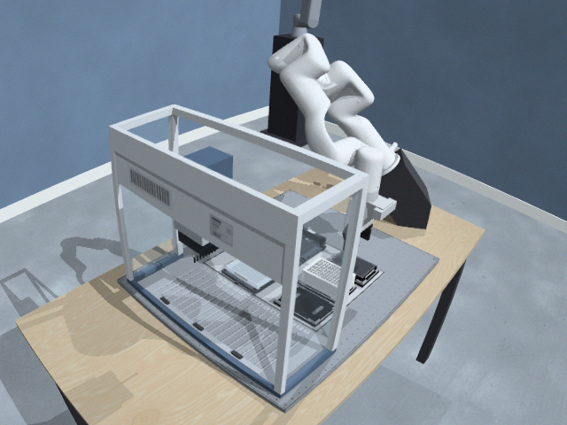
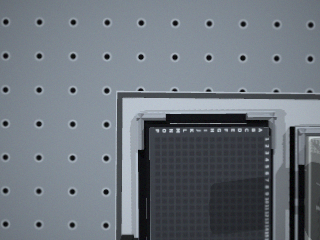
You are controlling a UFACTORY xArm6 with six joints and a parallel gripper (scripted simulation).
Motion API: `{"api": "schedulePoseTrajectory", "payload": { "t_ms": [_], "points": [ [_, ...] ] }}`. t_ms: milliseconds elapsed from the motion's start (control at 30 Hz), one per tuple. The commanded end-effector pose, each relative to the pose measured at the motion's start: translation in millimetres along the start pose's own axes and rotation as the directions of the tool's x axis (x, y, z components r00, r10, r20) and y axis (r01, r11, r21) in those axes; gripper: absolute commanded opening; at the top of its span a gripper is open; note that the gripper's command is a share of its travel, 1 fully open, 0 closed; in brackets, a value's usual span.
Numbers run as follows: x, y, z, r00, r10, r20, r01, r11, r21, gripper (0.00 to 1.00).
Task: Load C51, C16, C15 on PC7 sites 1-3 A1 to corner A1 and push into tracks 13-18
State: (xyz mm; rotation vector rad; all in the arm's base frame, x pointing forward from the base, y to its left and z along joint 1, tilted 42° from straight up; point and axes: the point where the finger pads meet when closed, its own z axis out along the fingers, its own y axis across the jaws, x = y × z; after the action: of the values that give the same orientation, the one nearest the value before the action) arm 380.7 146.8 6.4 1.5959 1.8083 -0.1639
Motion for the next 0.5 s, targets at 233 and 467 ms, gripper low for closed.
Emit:
{"api": "schedulePoseTrajectory", "payload": {
  "t_ms": [233, 467],
  "points": [
    [0.5, 0.8, 17.8, 1.000, 0.001, -0.001, -0.001, 1.000, -0.002, 1.00],
    [0.5, 0.8, 26.1, 1.000, 0.000, -0.001, -0.001, 1.000, -0.002, 1.00]
  ]
}}
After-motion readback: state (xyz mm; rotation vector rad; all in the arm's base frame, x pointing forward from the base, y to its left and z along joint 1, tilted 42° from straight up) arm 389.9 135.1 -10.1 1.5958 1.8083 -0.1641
